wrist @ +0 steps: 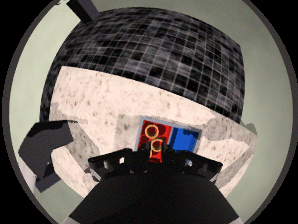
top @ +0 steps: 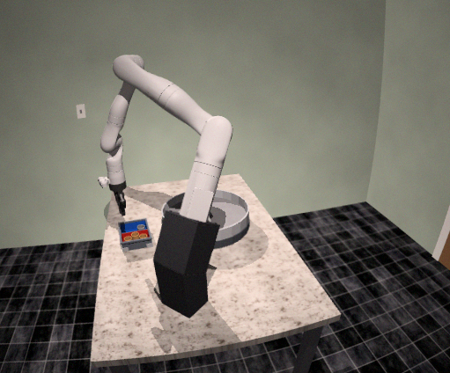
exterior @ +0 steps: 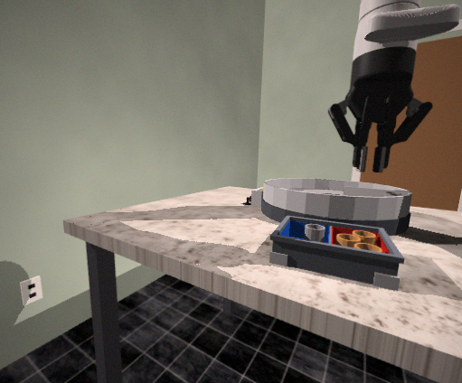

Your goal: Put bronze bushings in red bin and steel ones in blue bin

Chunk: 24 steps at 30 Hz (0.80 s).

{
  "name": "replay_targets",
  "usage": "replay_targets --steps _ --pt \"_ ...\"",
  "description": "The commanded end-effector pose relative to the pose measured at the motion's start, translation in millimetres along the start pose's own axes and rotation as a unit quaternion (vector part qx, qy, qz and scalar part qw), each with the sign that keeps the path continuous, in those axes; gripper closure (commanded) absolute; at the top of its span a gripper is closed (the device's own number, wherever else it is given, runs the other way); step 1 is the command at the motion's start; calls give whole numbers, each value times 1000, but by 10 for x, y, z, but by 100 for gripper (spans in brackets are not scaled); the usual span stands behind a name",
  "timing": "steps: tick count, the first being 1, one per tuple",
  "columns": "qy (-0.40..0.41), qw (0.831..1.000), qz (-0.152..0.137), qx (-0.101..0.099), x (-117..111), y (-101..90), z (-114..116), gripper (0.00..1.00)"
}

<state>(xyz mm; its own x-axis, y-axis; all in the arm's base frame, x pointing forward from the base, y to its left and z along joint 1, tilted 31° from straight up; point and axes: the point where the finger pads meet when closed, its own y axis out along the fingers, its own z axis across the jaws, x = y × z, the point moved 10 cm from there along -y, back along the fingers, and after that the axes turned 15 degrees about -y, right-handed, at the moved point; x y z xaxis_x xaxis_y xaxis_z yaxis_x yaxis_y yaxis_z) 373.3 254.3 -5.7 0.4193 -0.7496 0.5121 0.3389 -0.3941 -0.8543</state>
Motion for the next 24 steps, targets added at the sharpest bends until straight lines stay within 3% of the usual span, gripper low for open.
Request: replay_targets --steps 1,7,14,17,22,24 --pt "0 1000 0 1 -3 -7 5 81" --pt "0 1000 0 1 -3 -7 5 81" --pt "4 1000 1 1 390 33 -373 82" --pt "4 1000 1 1 390 33 -373 82" --pt "7 1000 1 1 783 74 -752 82" --pt "7 1000 1 1 783 74 -752 82"
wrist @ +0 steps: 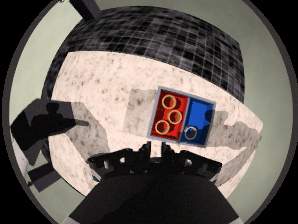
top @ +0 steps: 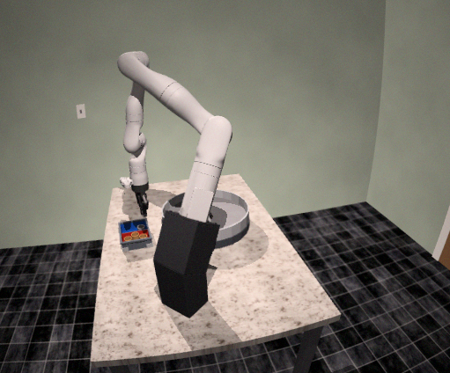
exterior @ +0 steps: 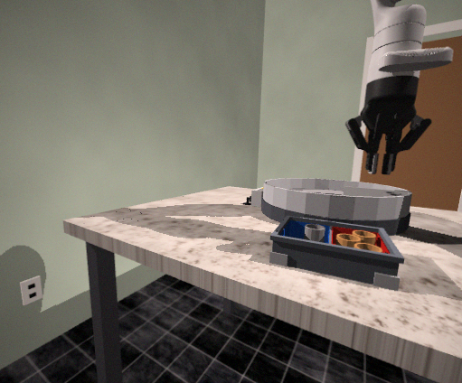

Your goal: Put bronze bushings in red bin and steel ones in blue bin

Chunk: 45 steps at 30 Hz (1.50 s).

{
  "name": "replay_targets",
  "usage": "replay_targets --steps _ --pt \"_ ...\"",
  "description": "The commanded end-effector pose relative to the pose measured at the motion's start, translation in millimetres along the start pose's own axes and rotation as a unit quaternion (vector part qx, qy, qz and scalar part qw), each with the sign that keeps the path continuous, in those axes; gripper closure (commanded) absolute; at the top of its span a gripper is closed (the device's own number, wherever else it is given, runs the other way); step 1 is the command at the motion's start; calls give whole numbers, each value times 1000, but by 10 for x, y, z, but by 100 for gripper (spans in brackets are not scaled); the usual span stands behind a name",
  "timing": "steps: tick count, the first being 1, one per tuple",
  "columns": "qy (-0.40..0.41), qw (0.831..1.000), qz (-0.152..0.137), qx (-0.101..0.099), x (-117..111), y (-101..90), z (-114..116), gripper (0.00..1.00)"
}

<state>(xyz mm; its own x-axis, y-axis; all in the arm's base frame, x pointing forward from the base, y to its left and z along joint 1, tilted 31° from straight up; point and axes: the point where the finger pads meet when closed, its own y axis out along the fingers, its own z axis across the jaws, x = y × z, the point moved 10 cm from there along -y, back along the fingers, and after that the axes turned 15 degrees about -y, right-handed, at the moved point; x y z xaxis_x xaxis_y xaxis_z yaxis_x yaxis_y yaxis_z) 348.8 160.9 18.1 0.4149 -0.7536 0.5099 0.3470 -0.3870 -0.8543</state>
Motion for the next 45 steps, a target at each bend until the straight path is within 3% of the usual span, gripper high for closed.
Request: replay_targets --steps 1,4,8,11,16,21,26,30,35,45 --pt "4 1000 0 -4 64 -8 -69 82" --pt "5 1000 0 -4 143 -1 -144 82" --pt "8 1000 0 -4 460 28 -445 82" --pt "8 1000 0 -4 460 28 -445 82" --pt "11 1000 0 -4 856 64 -821 82" --pt "11 1000 0 -4 856 64 -821 82" --pt "15 1000 0 -3 1244 98 -1190 82" --pt "15 1000 0 -4 1251 100 -1197 82" --pt "18 1000 0 -3 1643 135 -1570 82" --pt "19 1000 0 -3 1647 136 -1573 82"
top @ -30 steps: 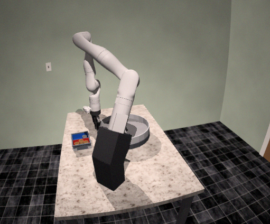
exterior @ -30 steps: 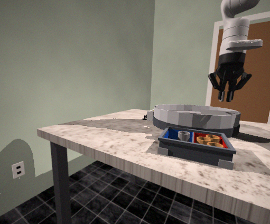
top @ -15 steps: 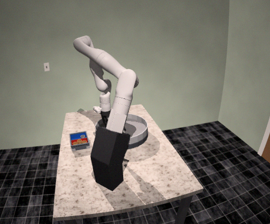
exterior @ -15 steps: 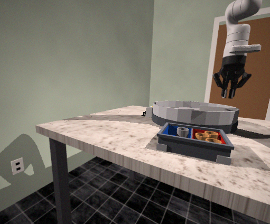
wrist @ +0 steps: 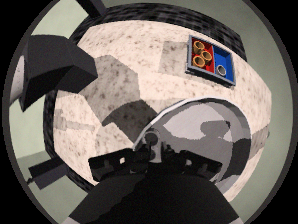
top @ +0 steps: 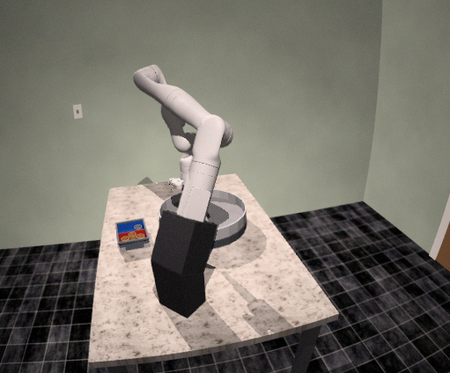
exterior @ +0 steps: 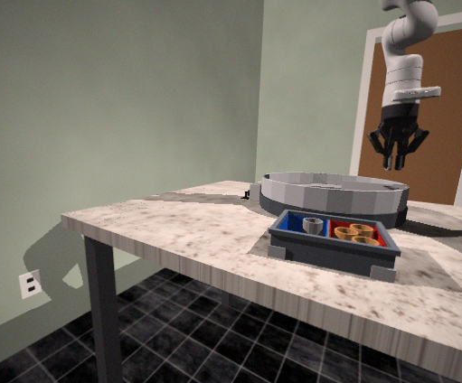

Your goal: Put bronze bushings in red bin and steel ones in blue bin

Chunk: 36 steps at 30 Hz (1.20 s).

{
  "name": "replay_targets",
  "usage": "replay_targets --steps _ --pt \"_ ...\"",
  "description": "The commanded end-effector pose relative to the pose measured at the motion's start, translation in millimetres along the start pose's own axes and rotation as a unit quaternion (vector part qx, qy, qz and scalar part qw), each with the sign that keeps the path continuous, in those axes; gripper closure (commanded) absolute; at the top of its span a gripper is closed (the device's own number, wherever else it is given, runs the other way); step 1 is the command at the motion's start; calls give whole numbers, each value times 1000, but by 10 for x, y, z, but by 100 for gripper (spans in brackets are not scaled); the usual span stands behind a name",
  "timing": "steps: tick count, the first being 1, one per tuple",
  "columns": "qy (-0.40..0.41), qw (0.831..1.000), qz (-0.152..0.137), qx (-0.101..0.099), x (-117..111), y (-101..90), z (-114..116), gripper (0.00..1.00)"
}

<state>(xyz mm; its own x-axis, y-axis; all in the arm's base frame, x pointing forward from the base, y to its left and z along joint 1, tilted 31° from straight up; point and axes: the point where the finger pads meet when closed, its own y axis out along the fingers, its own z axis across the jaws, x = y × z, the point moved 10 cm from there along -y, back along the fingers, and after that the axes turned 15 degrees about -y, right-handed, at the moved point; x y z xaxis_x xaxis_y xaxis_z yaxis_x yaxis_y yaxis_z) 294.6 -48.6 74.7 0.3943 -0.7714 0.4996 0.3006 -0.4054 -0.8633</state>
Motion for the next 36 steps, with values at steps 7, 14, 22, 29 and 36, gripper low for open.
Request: replay_targets --steps 7,14,22,29,36 --pt "4 1000 -3 17 8 -1 -54 82" --pt "3 1000 -1 3 15 2 -24 82" --pt "3 1000 -1 3 14 2 -25 82" --pt "5 1000 -4 21 9 -1 -66 82" --pt "4 1000 -2 6 15 148 -26 82"
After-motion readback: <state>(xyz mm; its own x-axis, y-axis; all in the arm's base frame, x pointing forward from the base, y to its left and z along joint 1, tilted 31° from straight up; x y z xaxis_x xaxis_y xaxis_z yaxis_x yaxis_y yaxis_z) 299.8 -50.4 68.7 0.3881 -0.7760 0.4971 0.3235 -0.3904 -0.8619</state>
